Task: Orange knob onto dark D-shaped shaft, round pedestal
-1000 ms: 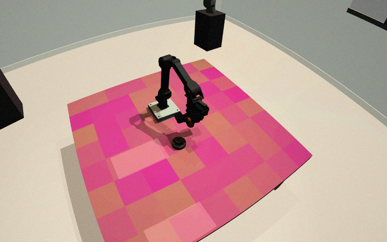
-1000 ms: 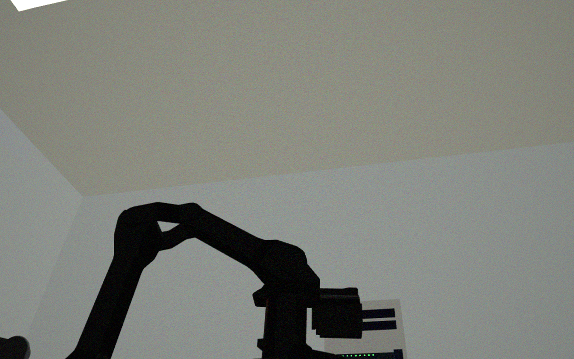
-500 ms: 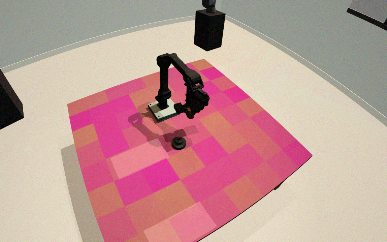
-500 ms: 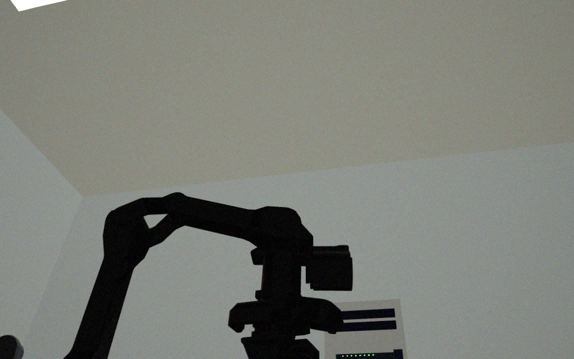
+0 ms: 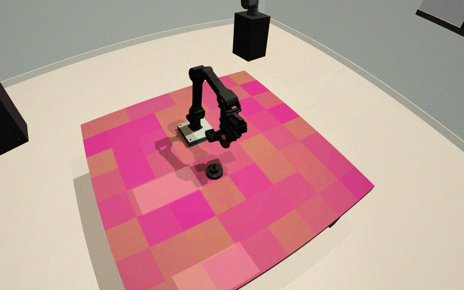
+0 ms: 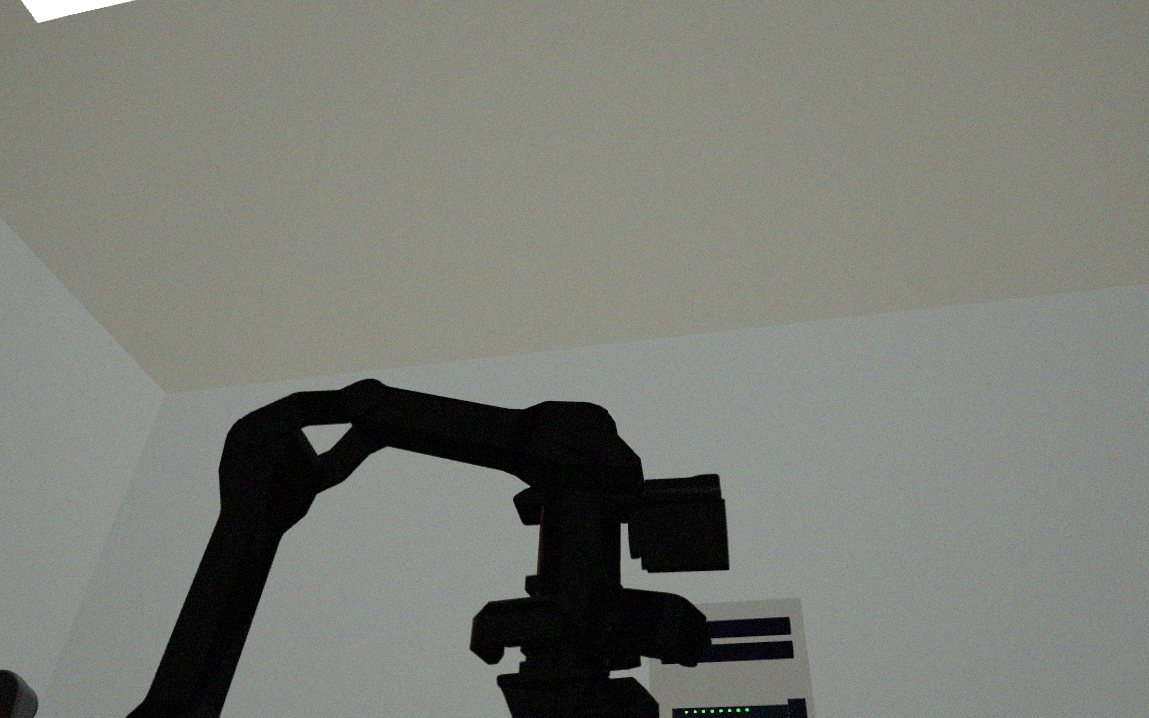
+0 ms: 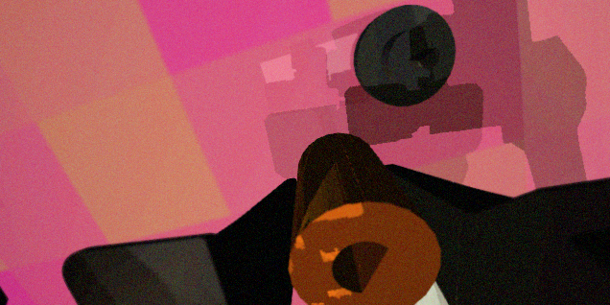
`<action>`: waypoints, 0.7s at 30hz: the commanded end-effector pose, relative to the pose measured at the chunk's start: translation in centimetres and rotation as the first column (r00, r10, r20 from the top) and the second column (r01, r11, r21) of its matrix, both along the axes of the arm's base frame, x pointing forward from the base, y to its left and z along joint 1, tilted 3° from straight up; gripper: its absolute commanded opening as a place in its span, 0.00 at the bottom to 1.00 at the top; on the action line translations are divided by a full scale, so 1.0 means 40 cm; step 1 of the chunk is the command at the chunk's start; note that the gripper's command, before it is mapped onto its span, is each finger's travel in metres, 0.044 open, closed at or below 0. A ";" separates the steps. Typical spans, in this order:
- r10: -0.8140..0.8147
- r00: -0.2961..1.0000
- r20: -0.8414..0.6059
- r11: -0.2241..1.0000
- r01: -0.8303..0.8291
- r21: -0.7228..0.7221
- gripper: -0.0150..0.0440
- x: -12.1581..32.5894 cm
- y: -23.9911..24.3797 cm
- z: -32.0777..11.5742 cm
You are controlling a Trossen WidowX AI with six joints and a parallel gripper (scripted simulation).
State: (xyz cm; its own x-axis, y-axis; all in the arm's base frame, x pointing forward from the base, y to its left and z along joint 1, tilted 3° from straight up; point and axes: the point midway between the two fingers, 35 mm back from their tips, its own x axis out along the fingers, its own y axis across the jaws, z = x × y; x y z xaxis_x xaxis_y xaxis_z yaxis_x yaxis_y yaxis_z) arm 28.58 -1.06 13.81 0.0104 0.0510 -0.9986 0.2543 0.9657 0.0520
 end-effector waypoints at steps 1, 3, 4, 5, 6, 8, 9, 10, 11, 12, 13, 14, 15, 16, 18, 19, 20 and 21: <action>0.006 1.000 0.000 1.000 -0.006 -0.006 0.25 0.015 -0.031 -0.017; 0.006 1.000 0.000 1.000 -0.006 -0.006 0.25 0.021 -0.044 -0.023; 0.006 1.000 0.000 1.000 -0.006 -0.006 0.25 0.023 -0.051 -0.027; 0.006 1.000 0.000 1.000 -0.006 -0.007 0.25 0.026 -0.058 -0.030; 0.006 1.000 0.000 1.000 -0.006 -0.007 0.25 0.028 -0.064 -0.034; 0.006 1.000 0.000 1.000 -0.006 -0.007 0.25 0.033 -0.078 -0.040; 0.006 1.000 0.000 1.000 -0.006 -0.008 0.25 0.035 -0.085 -0.044; 0.006 1.000 0.000 1.000 -0.006 -0.008 0.25 0.037 -0.092 -0.047; 0.006 1.000 0.000 1.000 -0.006 -0.008 0.25 0.039 -0.099 -0.051; 0.006 1.000 0.000 1.000 -0.006 -0.008 0.25 0.041 -0.106 -0.055; 0.006 1.000 0.000 1.000 -0.006 -0.009 0.25 0.043 -0.113 -0.058; 0.005 1.000 0.000 1.000 -0.005 -0.008 0.25 0.045 -0.119 -0.062; 0.004 1.000 0.000 1.000 -0.004 -0.008 0.25 0.046 -0.126 -0.065; 0.004 1.000 -0.001 1.000 -0.004 -0.008 0.25 0.047 -0.133 -0.069; 0.002 1.000 -0.001 1.000 -0.002 -0.008 0.25 0.050 -0.146 -0.076; 0.002 1.000 -0.001 1.000 -0.002 -0.008 0.25 0.051 -0.153 -0.079; 0.002 1.000 -0.001 1.000 -0.002 -0.008 0.25 0.053 -0.160 -0.083; 0.002 1.000 -0.001 1.000 -0.002 -0.009 0.25 0.054 -0.166 -0.086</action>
State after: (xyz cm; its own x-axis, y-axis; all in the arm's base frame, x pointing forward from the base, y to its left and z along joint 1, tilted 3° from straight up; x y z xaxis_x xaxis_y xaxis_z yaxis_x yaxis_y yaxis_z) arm 30.51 -6.64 10.95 0.0114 0.0470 -0.9988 0.2573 0.9651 0.0484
